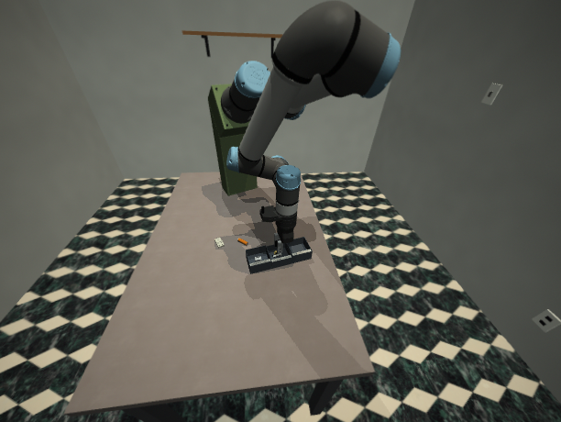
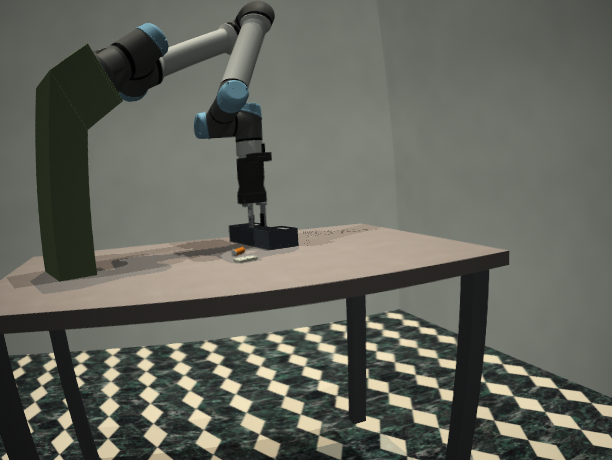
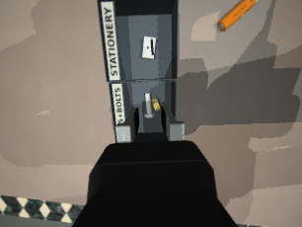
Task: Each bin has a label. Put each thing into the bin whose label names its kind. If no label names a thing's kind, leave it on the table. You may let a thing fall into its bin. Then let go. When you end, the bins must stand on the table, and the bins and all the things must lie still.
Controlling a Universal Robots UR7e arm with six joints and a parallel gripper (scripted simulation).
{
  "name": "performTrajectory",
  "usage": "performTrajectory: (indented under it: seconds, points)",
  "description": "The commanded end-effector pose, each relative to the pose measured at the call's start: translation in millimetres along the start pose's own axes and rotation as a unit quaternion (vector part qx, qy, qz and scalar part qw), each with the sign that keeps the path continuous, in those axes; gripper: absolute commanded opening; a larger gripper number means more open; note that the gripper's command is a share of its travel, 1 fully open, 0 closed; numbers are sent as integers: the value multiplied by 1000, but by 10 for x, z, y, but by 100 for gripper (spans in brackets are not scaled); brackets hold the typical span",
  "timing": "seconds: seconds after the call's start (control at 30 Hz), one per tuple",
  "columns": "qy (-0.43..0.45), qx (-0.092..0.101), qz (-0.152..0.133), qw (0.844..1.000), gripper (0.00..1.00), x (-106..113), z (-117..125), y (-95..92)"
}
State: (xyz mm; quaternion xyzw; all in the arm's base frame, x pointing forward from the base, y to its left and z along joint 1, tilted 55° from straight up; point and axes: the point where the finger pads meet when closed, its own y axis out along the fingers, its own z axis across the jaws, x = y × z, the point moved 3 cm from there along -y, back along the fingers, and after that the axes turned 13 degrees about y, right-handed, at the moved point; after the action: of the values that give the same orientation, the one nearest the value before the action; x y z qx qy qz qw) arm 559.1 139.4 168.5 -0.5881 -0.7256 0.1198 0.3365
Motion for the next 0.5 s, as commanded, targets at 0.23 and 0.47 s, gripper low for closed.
performTrajectory:
  seconds: [0.23, 0.47]
  points:
    - [0, 0, 0, 1000, 64, 2, -4, -147]
    - [0, 0, 0, 1000, 64, 2, -4, -227]
